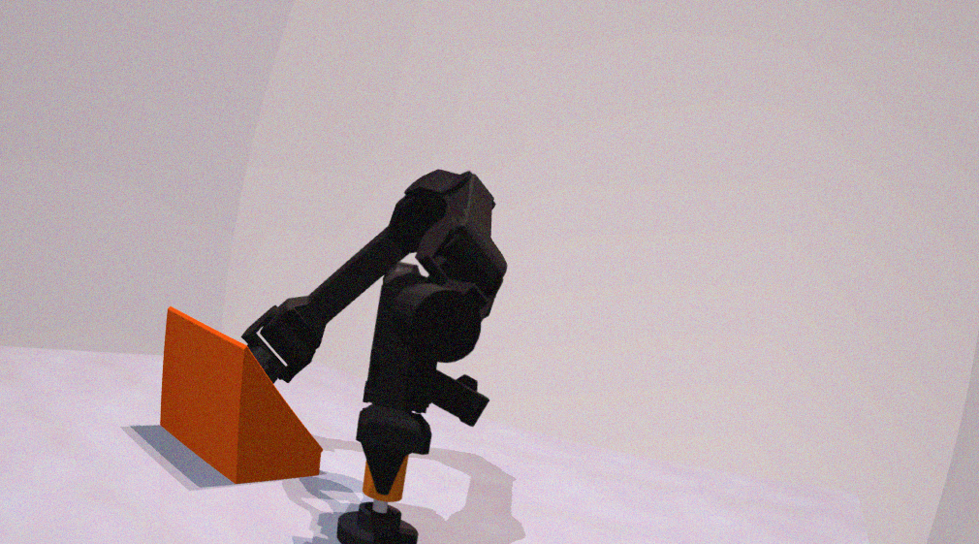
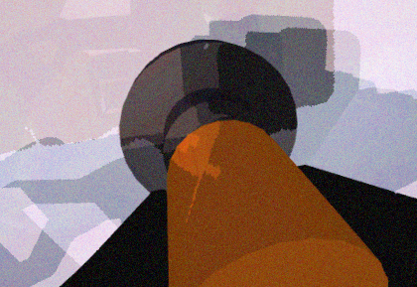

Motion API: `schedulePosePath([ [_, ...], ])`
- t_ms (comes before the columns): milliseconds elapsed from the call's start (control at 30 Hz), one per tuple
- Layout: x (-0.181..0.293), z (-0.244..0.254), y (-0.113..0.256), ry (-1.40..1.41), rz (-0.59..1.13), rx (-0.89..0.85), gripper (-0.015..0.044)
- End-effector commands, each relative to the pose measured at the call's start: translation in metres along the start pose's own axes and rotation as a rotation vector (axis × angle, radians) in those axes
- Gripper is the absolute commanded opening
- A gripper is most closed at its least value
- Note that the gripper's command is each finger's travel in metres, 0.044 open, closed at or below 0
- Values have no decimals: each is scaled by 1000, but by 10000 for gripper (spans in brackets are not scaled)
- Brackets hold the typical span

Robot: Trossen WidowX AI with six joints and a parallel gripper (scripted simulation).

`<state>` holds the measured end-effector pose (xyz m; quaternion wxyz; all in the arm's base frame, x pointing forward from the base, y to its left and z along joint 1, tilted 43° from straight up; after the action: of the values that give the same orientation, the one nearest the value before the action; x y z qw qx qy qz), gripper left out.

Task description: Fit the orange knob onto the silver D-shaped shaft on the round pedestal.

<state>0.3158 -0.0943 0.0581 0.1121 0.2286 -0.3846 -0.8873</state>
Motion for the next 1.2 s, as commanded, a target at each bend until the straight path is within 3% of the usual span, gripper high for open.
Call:
schedulePosePath([
  [0,-1,0,3,31,-3,2,0],
  [200,0,-1,1,215,-3,2,0],
  [1167,-1,0,3,215,-3,2,0],
])
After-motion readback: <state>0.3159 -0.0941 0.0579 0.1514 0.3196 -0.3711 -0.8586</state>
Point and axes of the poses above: the point midway between the two fingers, 35 mm back from their tips, its own y axis back along the fingers, its own z axis across the jaws, x = y × z, the point moved 9 cm from there along y, back along the fingers, and after that the axes turned 14 degrees about -y, right-handed, at the moved point
